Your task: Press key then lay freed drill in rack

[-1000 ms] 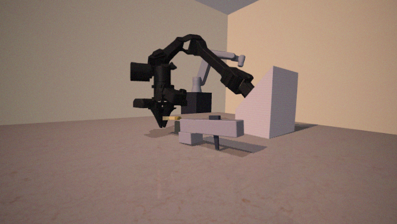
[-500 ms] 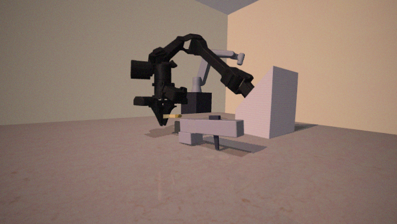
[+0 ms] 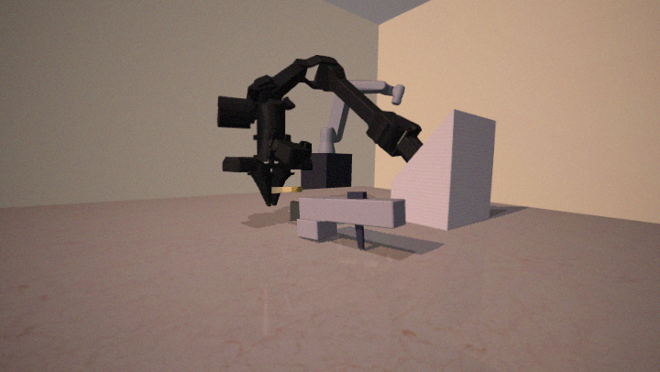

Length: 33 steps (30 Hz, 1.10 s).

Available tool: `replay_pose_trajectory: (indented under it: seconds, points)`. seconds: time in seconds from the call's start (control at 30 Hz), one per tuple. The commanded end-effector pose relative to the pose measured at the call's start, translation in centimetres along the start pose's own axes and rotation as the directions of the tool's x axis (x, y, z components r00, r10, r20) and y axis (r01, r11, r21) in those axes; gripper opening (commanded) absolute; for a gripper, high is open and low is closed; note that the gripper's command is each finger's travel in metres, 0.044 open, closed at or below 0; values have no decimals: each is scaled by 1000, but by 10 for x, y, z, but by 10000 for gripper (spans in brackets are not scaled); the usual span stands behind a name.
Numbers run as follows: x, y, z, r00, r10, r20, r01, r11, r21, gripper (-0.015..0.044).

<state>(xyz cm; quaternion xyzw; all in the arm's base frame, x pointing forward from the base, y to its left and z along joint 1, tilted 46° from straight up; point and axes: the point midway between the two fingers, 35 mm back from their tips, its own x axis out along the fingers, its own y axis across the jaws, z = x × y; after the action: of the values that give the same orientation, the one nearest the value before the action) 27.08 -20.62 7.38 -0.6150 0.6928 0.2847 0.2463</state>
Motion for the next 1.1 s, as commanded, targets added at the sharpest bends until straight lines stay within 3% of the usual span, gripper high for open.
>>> replay_pose_trajectory:
  seconds: [0.0,1.07]
  points:
    - [-3,-1,0,1000,-3,-3,3,1000,4,0]
    - [-14,-3,1,1000,-3,-2,3,1000,4,0]
